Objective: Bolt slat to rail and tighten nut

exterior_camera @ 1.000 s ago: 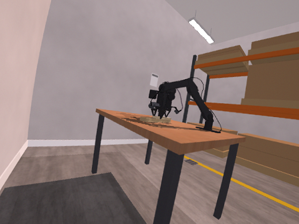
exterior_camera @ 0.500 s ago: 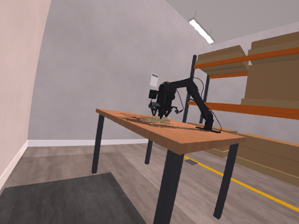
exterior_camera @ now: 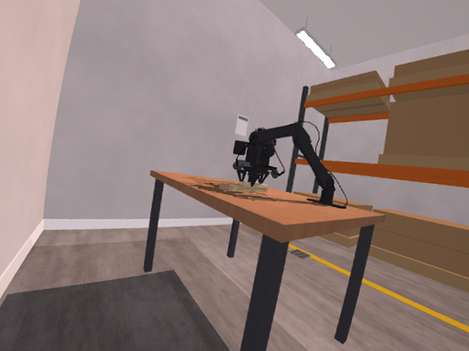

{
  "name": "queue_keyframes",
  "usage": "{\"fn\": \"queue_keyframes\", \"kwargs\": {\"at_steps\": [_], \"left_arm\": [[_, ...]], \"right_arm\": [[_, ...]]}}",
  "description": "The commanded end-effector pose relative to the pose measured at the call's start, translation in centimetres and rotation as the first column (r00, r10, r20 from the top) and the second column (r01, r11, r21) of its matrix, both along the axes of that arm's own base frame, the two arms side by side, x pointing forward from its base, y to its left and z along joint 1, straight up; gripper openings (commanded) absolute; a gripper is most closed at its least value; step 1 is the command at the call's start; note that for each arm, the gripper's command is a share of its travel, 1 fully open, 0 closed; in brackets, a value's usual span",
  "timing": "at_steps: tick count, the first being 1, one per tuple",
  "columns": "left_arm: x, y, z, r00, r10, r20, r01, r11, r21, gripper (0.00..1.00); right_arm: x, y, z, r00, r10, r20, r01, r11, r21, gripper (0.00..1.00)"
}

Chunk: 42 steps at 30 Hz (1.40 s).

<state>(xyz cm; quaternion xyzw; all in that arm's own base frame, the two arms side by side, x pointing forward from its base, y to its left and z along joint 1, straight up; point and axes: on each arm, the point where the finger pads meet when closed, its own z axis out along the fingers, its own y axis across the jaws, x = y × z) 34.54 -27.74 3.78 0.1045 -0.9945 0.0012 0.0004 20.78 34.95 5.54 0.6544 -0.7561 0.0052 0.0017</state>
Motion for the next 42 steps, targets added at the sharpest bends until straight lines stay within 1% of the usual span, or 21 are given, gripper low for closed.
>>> {"fn": "queue_keyframes", "kwargs": {"at_steps": [1, 4, 8, 10, 11, 14, 18, 25, 27, 35, 42], "left_arm": [[0.15, -0.08, 0.51, 1.000, 0.003, 0.011, -0.002, 1.000, -0.006, 0.72], [0.15, -0.08, 0.51, 1.000, 0.003, 0.011, -0.002, 1.000, -0.006, 0.72], [0.15, -0.08, 0.51, 1.000, 0.003, 0.011, -0.002, 1.000, -0.006, 0.72], [0.15, -0.08, 0.51, 1.000, 0.003, 0.011, -0.002, 1.000, -0.006, 0.72], [0.15, -0.08, 0.51, 1.000, 0.003, 0.011, -0.002, 1.000, -0.006, 0.72], [0.15, -0.08, 0.51, 1.000, 0.003, 0.011, -0.002, 1.000, -0.006, 0.72], [0.15, -0.08, 0.51, 1.000, 0.003, 0.011, -0.002, 1.000, -0.006, 0.72], [0.15, -0.08, 0.51, 1.000, 0.003, 0.011, -0.002, 1.000, -0.006, 0.72], [0.15, -0.08, 0.51, 1.000, 0.003, 0.011, -0.002, 1.000, -0.006, 0.72], [0.15, -0.08, 0.51, 1.000, 0.003, 0.011, -0.002, 1.000, -0.006, 0.72], [0.15, -0.08, 0.51, 1.000, 0.003, 0.011, -0.002, 1.000, -0.006, 0.72]], "right_arm": [[0.23, 0.17, 0.43, 0.974, -0.228, 0.008, 0.228, 0.973, 0.018, 0.11], [0.23, 0.17, 0.43, 0.940, -0.342, 0.007, 0.342, 0.940, 0.020, 0.11], [0.23, 0.17, 0.43, 0.874, -0.486, 0.004, 0.486, 0.874, 0.021, 0.11], [0.23, 0.17, 0.43, 0.874, -0.486, 0.004, 0.486, 0.874, 0.021, 0.11], [0.23, 0.17, 0.43, 0.854, -0.521, 0.004, 0.520, 0.854, 0.022, 0.11], [0.23, 0.17, 0.42, 0.786, -0.618, 0.002, 0.618, 0.786, 0.023, 0.11], [0.23, 0.17, 0.42, 0.678, -0.735, -0.001, 0.734, 0.678, 0.023, 0.11], [0.23, 0.17, 0.41, 0.451, -0.892, -0.006, 0.892, 0.451, 0.023, 0.11], [0.23, 0.17, 0.41, 0.451, -0.892, -0.006, 0.892, 0.451, 0.023, 0.11], [0.23, 0.17, 0.41, 0.150, -0.989, -0.011, 0.988, 0.150, 0.021, 0.11], [0.23, 0.16, 0.40, -0.127, -0.992, -0.014, 0.992, -0.127, 0.018, 0.11]]}}
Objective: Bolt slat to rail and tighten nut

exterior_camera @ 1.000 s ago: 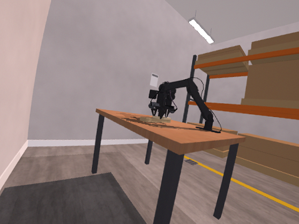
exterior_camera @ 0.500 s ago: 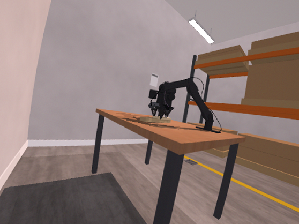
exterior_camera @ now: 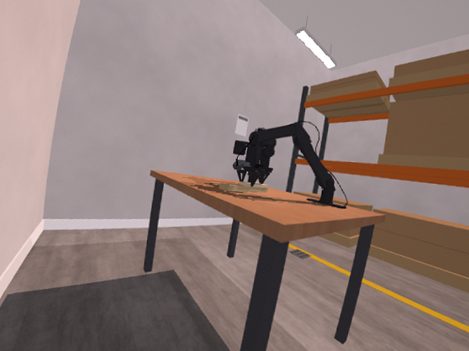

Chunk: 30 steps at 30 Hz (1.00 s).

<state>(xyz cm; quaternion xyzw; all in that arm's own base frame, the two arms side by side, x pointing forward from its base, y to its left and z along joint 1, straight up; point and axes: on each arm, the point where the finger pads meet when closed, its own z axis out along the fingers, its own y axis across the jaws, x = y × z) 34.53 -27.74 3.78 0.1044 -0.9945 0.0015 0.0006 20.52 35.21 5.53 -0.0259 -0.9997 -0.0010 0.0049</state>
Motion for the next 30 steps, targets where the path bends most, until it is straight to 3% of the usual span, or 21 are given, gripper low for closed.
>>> {"fn": "queue_keyframes", "kwargs": {"at_steps": [1, 13, 30], "left_arm": [[0.15, -0.08, 0.51, 1.000, 0.003, 0.012, -0.003, 1.000, -0.006, 0.72], [0.15, -0.08, 0.51, 1.000, 0.003, 0.012, -0.003, 1.000, -0.006, 0.72], [0.15, -0.08, 0.51, 1.000, 0.003, 0.012, -0.003, 1.000, -0.006, 0.72]], "right_arm": [[0.49, -0.10, 0.41, 0.976, -0.218, 0.017, 0.218, 0.976, 0.009, 0.11], [0.08, 0.18, 0.43, 0.997, -0.075, 0.005, 0.075, 0.997, 0.012, 0.11], [0.08, 0.19, 0.44, 0.997, -0.073, 0.005, 0.073, 0.997, 0.012, 0.11]]}}
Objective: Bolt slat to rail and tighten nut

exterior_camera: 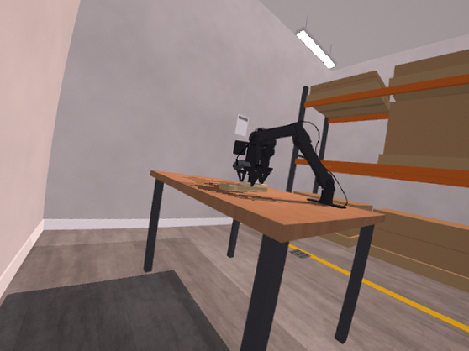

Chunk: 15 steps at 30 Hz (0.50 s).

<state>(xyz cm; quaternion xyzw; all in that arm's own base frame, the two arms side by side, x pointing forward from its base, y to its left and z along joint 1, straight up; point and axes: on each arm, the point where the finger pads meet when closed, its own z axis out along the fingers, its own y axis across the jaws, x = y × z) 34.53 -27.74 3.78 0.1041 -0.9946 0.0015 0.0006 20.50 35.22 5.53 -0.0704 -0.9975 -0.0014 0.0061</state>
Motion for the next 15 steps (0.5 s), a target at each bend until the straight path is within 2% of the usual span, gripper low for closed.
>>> {"fn": "queue_keyframes", "kwargs": {"at_steps": [1, 8, 10, 15], "left_arm": [[0.16, -0.08, 0.51, 1.000, 0.003, 0.012, -0.003, 1.000, -0.006, 0.72], [0.16, -0.08, 0.51, 1.000, 0.003, 0.012, -0.003, 1.000, -0.006, 0.72], [0.16, -0.08, 0.51, 1.000, 0.003, 0.012, -0.003, 1.000, -0.006, 0.72], [0.16, -0.08, 0.51, 1.000, 0.003, 0.012, -0.003, 1.000, -0.006, 0.72]], "right_arm": [[0.10, 0.17, 0.44, 1.000, 0.016, 0.009, -0.016, 1.000, 0.011, 0.11], [0.10, 0.17, 0.44, 1.000, 0.016, 0.009, -0.016, 1.000, 0.011, 0.11], [0.12, 0.18, 0.46, 1.000, 0.000, 0.007, 0.000, 1.000, 0.012, 0.34], [0.12, 0.18, 0.46, 1.000, 0.000, 0.007, 0.000, 1.000, 0.012, 0.34]]}}
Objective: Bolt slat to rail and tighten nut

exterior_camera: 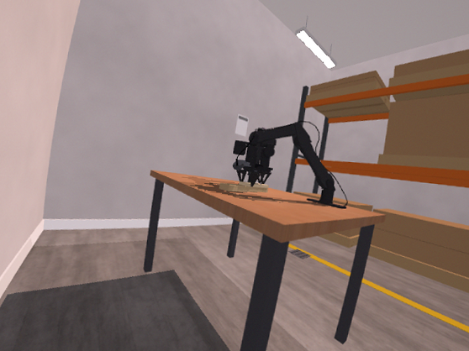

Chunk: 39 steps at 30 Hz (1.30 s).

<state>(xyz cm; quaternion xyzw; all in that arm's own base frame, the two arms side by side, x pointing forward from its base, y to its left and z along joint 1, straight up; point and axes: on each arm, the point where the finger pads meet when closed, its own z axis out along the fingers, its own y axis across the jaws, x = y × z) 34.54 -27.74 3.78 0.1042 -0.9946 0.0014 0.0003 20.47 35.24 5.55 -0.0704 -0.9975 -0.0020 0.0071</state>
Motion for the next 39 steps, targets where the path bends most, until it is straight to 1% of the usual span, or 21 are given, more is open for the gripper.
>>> {"fn": "queue_keyframes", "kwargs": {"at_steps": [1, 8, 17, 20, 22, 23, 25, 28, 39], "left_arm": [[0.1, -0.1, 0.5, 1.000, 0.003, 0.011, -0.003, 1.000, -0.006, 0.72], [0.1, -0.1, 0.5, 1.000, 0.003, 0.011, -0.003, 1.000, -0.006, 0.72], [0.1, -0.1, 0.5, 1.000, 0.003, 0.011, -0.003, 1.000, -0.006, 0.72], [0.1, -0.1, 0.5, 1.000, 0.003, 0.011, -0.003, 1.000, -0.006, 0.72], [0.1, -0.1, 0.5, 1.000, 0.003, 0.011, -0.003, 1.000, -0.006, 0.72], [0.1, -0.1, 0.5, 1.000, 0.003, 0.011, -0.003, 1.000, -0.006, 0.72], [0.1, -0.1, 0.5, 1.000, 0.003, 0.011, -0.003, 1.000, -0.006, 0.72], [0.1, -0.1, 0.5, 1.000, 0.003, 0.011, -0.003, 1.000, -0.006, 0.72], [0.1, -0.1, 0.5, 1.000, 0.003, 0.011, -0.003, 1.000, -0.006, 0.72]], "right_arm": [[0.1, 0.2, 0.4, 1.000, 0.000, 0.009, 0.000, 1.000, 0.011, 0.34], [0.2, 0.2, 0.7, 1.000, 0.000, 0.010, 0.000, 1.000, 0.011, 0.34], [0.1, 0.2, 4.8, 1.000, 0.000, 0.019, 0.000, 1.000, 0.007, 0.34], [0.1, 0.1, 5.4, 1.000, 0.000, 0.021, 0.000, 1.000, 0.006, 0.34], [0.1, 0.1, 5.4, 1.000, 0.000, 0.021, 0.000, 1.000, 0.006, 0.34], [-0.1, -0.3, 2.2, 1.000, 0.000, 0.008, 0.000, 1.000, -0.008, 0.34], [-0.1, -0.3, 2.2, 1.000, 0.000, 0.008, 0.000, 1.000, -0.008, 0.34], [0.1, 0.1, 0.4, 1.000, 0.000, 0.007, 0.000, 1.000, 0.011, 0.34], [0.1, 0.1, 0.4, 1.000, 0.000, 0.007, 0.000, 1.000, 0.011, 0.34]]}}
